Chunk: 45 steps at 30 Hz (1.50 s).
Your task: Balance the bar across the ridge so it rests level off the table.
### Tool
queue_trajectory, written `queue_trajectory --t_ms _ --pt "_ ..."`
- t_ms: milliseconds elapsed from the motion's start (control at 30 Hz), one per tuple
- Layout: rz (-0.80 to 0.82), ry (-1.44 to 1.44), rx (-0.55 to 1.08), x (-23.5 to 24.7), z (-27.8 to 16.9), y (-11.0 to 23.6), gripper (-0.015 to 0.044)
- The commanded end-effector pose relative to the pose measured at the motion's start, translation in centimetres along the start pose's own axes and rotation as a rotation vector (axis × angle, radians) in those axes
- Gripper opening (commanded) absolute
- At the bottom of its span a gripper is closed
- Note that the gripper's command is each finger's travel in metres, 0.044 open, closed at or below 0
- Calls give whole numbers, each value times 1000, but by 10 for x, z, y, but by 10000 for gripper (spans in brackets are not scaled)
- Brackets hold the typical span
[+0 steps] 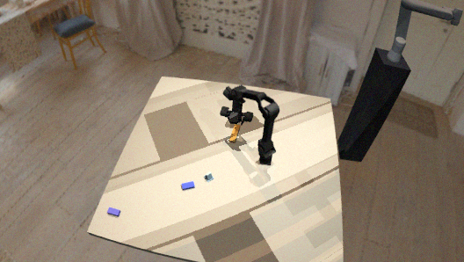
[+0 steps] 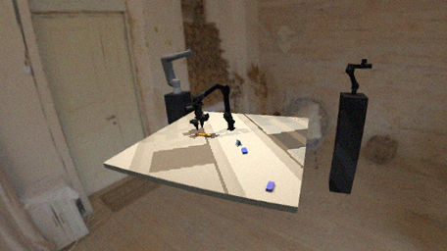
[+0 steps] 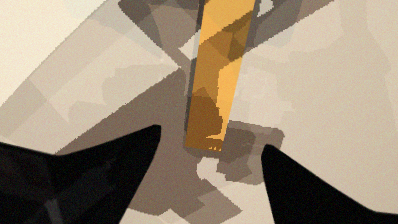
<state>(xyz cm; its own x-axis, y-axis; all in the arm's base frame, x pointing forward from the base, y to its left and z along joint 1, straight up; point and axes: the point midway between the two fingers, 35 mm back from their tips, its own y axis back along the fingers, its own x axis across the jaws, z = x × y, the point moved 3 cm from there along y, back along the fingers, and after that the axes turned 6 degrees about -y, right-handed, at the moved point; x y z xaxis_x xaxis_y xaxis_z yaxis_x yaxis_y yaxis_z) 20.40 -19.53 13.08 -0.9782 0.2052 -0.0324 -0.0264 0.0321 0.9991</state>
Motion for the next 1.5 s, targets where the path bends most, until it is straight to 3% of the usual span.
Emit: queue_trajectory --t_ms 0,733,1200,1400,1467 --pt "10 5 -12 2 2 -23 315" --pt "10 5 -12 3 3 -53 315" --pt "10 5 -12 3 3 -54 315" --pt "13 1 -8 3 2 -53 157" --pt "13 1 -8 3 2 -53 144"
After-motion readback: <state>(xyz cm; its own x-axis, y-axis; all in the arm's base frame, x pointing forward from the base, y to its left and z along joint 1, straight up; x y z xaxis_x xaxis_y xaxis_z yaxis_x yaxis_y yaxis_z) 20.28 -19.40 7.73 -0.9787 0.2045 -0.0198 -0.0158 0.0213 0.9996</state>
